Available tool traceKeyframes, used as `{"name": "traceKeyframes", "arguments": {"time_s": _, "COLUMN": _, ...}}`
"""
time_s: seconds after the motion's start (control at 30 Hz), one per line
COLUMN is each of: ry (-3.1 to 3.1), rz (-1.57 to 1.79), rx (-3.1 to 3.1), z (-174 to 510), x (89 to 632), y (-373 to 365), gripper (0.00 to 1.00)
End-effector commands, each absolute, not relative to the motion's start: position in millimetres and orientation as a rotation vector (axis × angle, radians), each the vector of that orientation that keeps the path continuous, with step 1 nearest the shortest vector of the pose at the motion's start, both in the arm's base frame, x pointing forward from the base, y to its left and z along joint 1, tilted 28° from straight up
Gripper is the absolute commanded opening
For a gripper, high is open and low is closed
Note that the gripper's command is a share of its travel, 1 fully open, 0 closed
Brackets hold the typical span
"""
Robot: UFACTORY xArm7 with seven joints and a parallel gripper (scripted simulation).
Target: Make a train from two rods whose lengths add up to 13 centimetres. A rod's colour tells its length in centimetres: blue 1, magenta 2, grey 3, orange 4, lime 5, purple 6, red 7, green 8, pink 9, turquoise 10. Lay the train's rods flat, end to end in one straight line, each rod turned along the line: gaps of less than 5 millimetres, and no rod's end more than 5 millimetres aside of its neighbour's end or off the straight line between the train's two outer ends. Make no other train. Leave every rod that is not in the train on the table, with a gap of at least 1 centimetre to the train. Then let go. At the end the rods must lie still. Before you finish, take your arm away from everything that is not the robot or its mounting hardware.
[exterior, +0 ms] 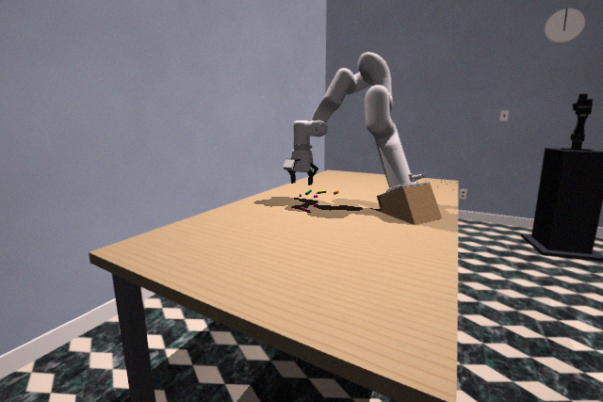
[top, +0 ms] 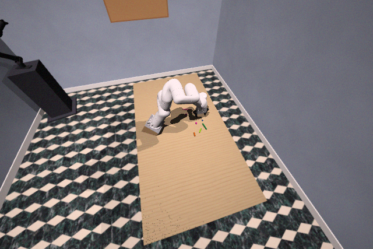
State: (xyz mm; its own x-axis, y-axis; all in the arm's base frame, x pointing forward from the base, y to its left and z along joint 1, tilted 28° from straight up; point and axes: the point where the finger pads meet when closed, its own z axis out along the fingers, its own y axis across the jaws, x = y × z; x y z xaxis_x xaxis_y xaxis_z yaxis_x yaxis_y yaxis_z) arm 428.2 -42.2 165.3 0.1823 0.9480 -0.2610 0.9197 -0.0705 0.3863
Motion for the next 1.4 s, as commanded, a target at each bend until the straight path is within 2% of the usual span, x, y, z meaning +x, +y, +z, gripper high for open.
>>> {"name": "traceKeyframes", "arguments": {"time_s": 0.0, "ry": 1.749, "rz": 0.085, "rx": 2.0, "z": 166.7, "x": 429.2, "y": -41.7, "gripper": 1.0}}
{"name": "traceKeyframes", "arguments": {"time_s": 0.63, "ry": 1.767, "rz": 0.075, "rx": 1.98, "z": 167.8, "x": 427.6, "y": -45.4, "gripper": 1.0}}
{"name": "traceKeyframes", "arguments": {"time_s": 1.37, "ry": 2.28, "rz": -0.216, "rx": 1.315, "z": 188.9, "x": 366.9, "y": -139.3, "gripper": 1.0}}
